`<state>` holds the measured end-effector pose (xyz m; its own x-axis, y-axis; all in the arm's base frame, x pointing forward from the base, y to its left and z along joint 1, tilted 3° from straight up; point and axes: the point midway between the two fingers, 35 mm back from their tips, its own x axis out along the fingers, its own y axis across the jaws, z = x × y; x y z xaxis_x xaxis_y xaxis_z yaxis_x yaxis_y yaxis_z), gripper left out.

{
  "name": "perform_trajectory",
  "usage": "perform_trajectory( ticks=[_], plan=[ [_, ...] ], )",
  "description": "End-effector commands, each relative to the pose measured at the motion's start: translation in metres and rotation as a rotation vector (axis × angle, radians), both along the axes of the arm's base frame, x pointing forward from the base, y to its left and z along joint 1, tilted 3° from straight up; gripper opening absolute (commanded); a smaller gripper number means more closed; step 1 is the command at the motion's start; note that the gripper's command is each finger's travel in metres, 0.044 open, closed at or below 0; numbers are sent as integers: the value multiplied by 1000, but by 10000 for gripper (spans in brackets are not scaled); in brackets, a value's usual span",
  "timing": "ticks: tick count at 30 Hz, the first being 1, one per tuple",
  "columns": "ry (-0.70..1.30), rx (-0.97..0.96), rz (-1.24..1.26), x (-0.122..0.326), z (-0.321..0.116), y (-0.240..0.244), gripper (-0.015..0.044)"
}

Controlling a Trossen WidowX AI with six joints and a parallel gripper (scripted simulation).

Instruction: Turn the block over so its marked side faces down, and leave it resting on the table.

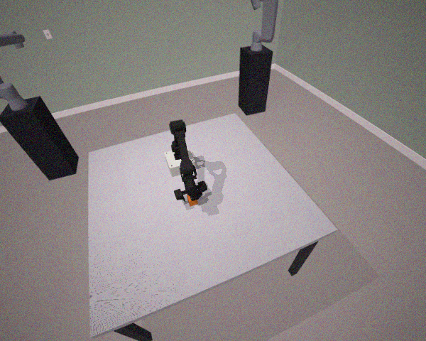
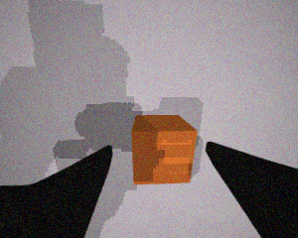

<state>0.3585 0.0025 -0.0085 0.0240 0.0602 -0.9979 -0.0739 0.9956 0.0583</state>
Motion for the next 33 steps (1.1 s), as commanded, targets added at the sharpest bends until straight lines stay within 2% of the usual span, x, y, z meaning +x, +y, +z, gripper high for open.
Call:
perform_trajectory(
  ticks=[1,8,27,31,33],
  plan=[
    [8,-5,-5,-2,-7,0,414],
    [8,-5,-5,-2,-7,0,230],
    [8,-5,-5,-2,-7,0,103],
    [8,-6,-5,-2,12,-1,0],
    [8,-6,-5,-2,22,-2,0]
  ],
)
